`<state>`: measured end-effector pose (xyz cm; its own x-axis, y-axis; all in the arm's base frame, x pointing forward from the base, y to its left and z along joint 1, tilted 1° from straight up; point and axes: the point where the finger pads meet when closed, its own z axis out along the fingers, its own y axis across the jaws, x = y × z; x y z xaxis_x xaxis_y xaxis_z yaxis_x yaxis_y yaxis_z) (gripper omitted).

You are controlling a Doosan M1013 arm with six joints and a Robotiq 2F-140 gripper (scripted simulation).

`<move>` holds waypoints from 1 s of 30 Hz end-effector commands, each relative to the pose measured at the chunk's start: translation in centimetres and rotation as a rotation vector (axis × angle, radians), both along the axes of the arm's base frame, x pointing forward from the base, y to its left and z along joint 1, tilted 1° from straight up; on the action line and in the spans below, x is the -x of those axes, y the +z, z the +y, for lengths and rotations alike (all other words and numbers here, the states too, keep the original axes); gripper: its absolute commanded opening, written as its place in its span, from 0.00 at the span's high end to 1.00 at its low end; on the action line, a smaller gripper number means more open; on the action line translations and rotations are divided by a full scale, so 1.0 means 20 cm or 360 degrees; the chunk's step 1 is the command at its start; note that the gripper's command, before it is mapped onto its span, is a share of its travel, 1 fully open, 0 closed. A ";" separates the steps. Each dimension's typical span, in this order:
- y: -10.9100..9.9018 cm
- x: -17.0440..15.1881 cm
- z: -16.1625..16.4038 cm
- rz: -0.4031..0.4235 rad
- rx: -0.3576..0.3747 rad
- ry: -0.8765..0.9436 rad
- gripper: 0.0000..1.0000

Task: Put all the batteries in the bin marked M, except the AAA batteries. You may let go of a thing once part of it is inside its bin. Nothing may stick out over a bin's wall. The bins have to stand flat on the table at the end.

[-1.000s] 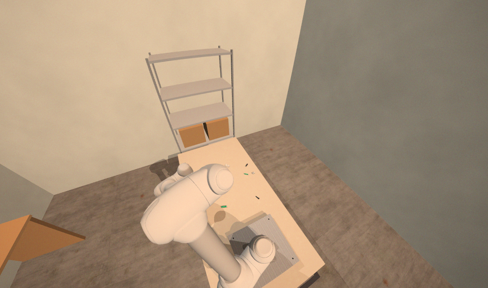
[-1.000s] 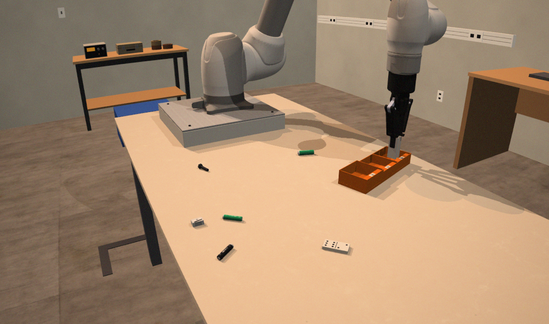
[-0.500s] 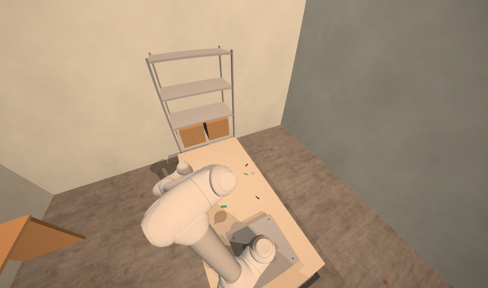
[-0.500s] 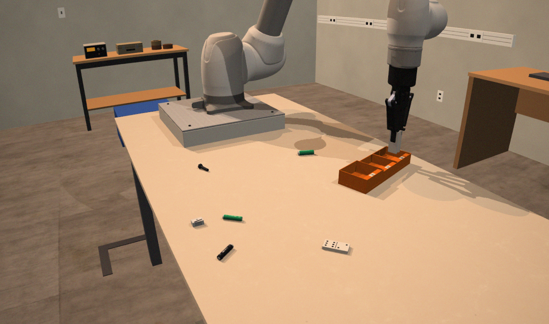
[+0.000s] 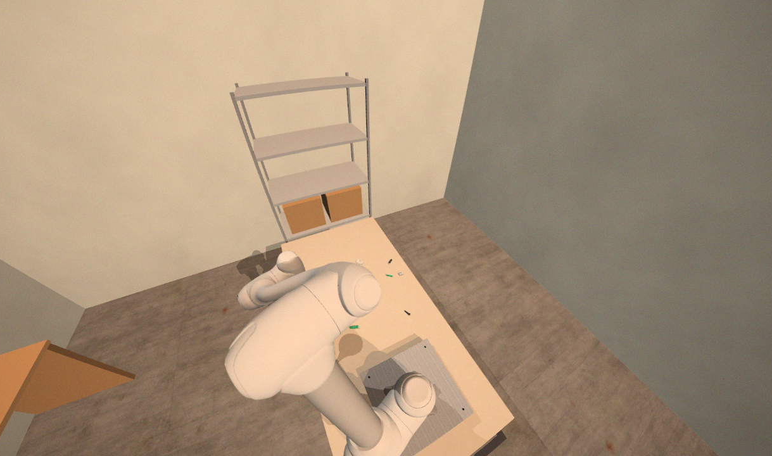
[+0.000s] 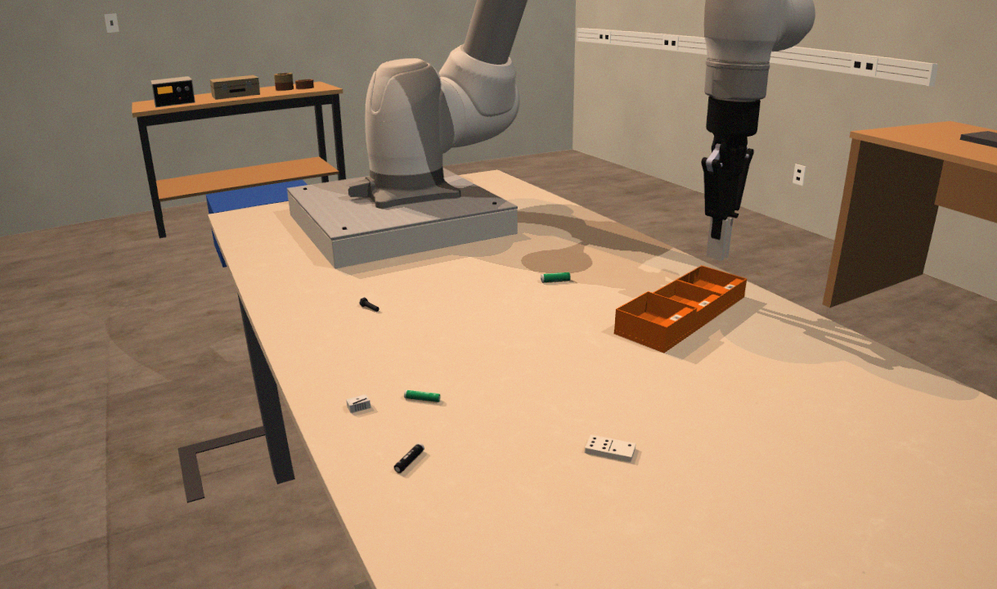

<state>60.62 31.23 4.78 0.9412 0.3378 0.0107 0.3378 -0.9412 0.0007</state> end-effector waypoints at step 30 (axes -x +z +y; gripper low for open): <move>0.46 0.20 -0.24 -0.0001 0.0010 0.0492 0.74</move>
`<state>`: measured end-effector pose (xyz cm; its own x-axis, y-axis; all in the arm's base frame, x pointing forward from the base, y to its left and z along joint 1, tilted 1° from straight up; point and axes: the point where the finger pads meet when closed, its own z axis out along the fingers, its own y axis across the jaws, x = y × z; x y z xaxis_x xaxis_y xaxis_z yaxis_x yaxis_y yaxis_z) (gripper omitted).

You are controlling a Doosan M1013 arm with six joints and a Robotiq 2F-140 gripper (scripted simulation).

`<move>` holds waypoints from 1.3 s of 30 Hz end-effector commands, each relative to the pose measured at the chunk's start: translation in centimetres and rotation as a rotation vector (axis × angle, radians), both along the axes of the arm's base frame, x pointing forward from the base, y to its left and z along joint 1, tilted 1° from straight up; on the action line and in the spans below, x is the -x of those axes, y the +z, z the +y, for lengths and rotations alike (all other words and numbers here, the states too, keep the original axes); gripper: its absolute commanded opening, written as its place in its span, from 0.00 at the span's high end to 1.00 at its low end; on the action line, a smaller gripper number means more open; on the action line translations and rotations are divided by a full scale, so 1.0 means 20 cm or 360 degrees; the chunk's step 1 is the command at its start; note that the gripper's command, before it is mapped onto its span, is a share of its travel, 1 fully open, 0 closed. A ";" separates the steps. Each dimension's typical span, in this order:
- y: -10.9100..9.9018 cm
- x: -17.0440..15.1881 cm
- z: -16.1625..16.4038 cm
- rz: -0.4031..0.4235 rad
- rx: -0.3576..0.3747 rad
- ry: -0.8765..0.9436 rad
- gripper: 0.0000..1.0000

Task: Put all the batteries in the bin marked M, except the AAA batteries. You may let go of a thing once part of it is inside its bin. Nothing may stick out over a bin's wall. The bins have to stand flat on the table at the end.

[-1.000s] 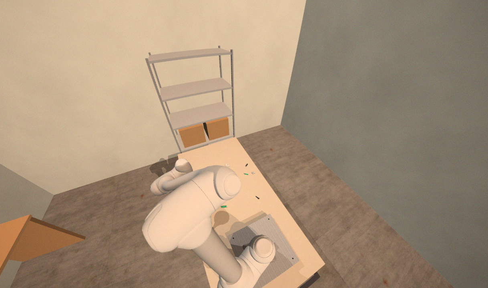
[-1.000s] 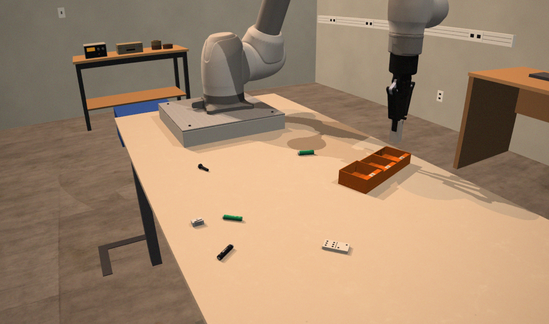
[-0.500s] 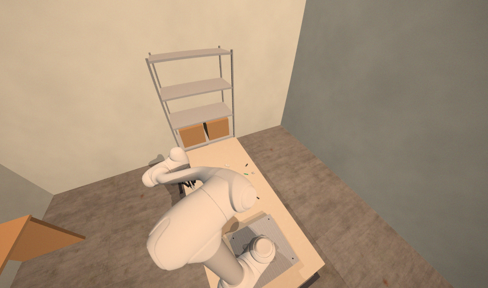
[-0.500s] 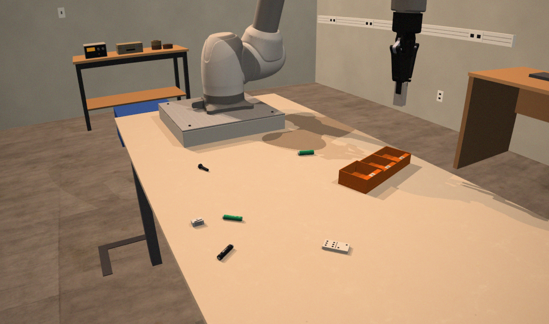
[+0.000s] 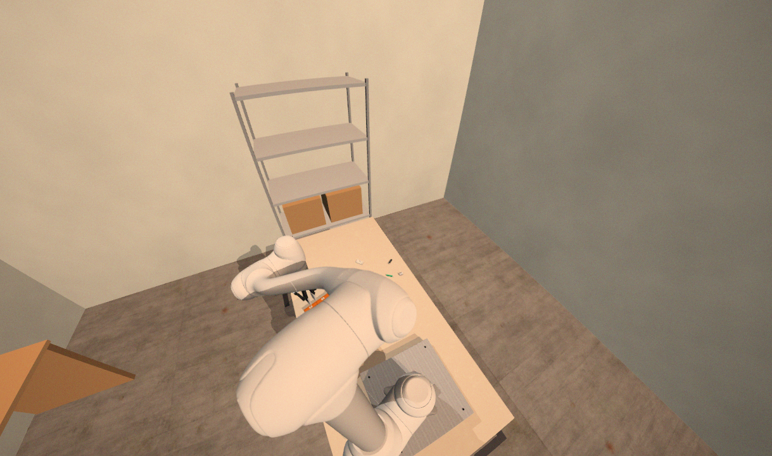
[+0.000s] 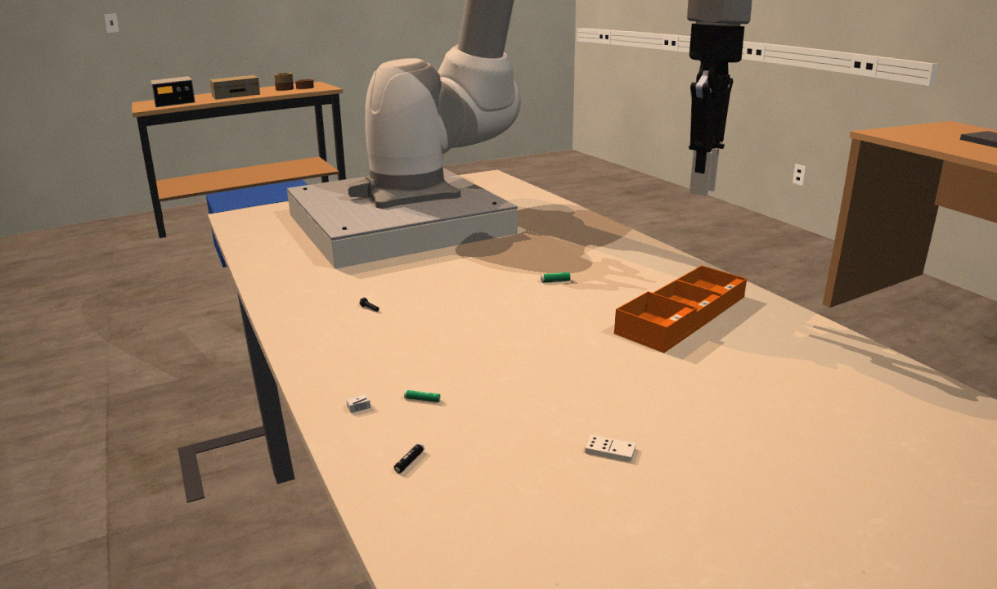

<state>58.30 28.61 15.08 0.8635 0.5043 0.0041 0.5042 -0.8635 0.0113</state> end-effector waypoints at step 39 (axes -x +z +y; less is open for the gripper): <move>-0.49 0.74 -0.89 0.0001 -0.0005 0.1216 0.74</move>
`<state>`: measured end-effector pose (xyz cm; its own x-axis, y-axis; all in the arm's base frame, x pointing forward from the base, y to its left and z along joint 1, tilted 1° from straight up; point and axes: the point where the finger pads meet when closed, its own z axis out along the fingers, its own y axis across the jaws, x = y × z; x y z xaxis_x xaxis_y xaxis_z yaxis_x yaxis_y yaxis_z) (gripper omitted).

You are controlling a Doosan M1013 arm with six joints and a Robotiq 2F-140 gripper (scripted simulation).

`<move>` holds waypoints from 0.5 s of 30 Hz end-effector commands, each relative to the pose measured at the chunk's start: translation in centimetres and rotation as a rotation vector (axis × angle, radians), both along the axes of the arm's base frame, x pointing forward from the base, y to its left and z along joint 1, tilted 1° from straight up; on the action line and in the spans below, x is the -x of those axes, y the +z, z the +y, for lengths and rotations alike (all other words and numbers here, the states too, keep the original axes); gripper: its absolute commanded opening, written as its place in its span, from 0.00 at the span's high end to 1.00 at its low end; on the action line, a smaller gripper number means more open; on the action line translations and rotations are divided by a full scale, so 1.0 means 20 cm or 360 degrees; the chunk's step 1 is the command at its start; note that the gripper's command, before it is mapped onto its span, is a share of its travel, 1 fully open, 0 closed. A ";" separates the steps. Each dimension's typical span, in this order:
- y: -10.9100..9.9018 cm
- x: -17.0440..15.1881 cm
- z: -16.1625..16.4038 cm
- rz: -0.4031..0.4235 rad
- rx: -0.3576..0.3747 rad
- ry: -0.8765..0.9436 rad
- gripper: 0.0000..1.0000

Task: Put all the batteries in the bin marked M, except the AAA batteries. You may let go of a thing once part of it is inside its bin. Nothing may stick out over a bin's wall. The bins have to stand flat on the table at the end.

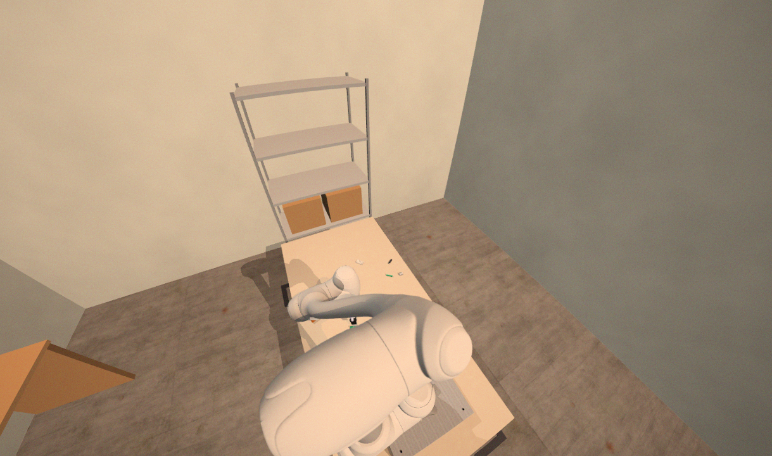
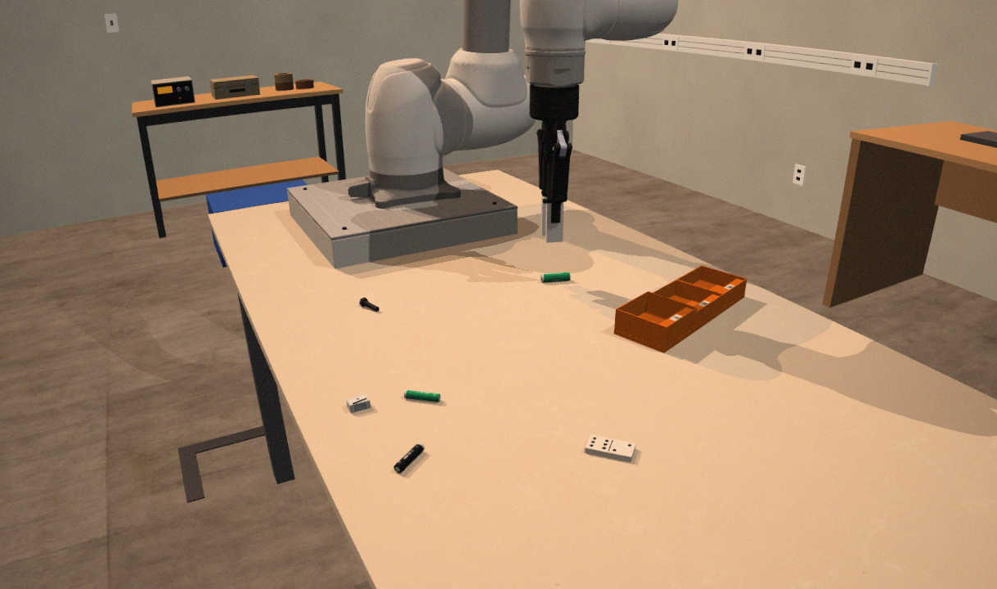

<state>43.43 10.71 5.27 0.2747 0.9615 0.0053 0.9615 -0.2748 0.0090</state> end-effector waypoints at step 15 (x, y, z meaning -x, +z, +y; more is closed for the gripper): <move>0.00 -0.02 0.03 0.0000 -0.0001 0.0000 0.74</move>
